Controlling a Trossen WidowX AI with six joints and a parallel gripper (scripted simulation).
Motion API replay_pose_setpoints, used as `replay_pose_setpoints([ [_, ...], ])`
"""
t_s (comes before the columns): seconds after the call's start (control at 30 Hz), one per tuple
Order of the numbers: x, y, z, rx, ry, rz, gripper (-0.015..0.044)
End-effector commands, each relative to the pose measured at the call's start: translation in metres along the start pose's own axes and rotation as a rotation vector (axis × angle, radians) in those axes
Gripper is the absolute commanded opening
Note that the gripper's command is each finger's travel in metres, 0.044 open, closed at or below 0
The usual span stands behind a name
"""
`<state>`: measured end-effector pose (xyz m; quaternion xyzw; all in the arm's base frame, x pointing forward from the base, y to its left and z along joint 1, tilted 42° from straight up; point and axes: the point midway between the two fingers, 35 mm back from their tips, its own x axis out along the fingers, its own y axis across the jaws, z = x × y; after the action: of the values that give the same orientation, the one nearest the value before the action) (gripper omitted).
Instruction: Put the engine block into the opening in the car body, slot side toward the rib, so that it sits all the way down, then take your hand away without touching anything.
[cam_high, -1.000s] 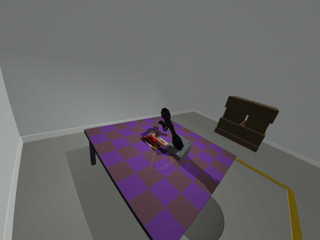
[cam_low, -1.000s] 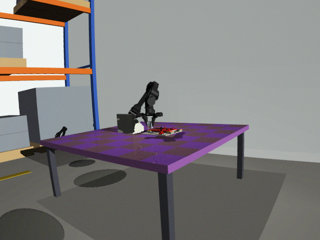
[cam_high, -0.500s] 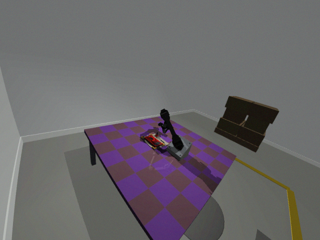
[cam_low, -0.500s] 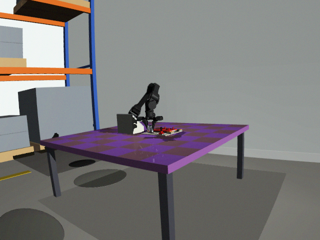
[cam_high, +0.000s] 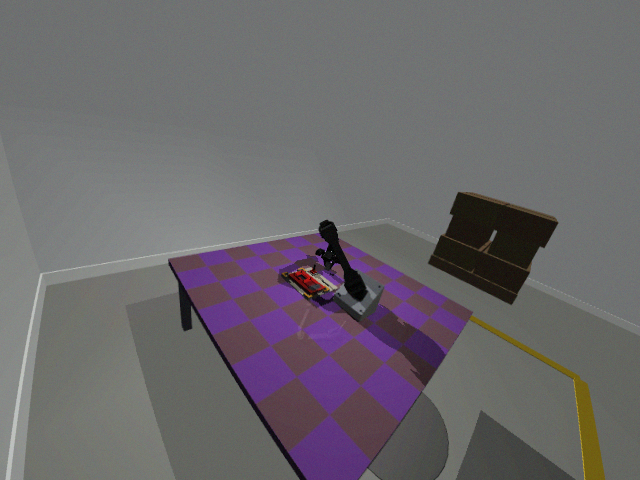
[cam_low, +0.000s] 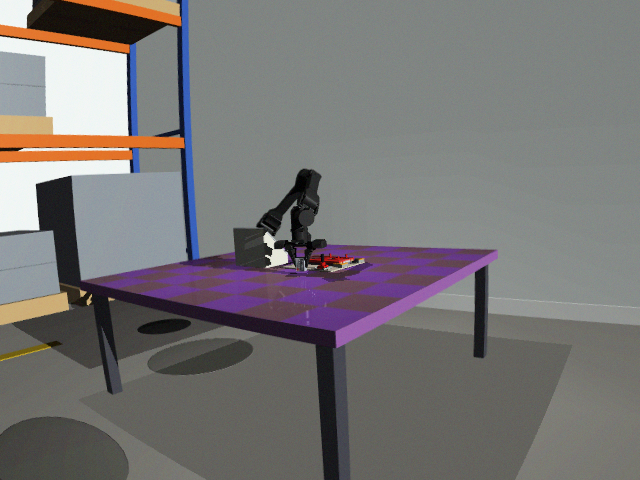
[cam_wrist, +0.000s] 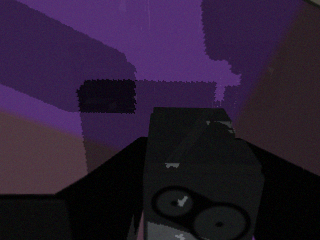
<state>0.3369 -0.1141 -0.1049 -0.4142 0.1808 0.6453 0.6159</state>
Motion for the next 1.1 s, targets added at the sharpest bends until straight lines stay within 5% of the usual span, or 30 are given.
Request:
replay_pose_setpoints([
  [0.0, 0.008, 0.003, 0.0, 0.011, -0.008, 0.001, 0.0],
  [0.47, 0.022, 0.003, 0.0, 0.011, -0.008, 0.0, 0.0],
  [1.07, 0.015, 0.002, 0.0, 0.01, -0.002, -0.004, 0.044],
])
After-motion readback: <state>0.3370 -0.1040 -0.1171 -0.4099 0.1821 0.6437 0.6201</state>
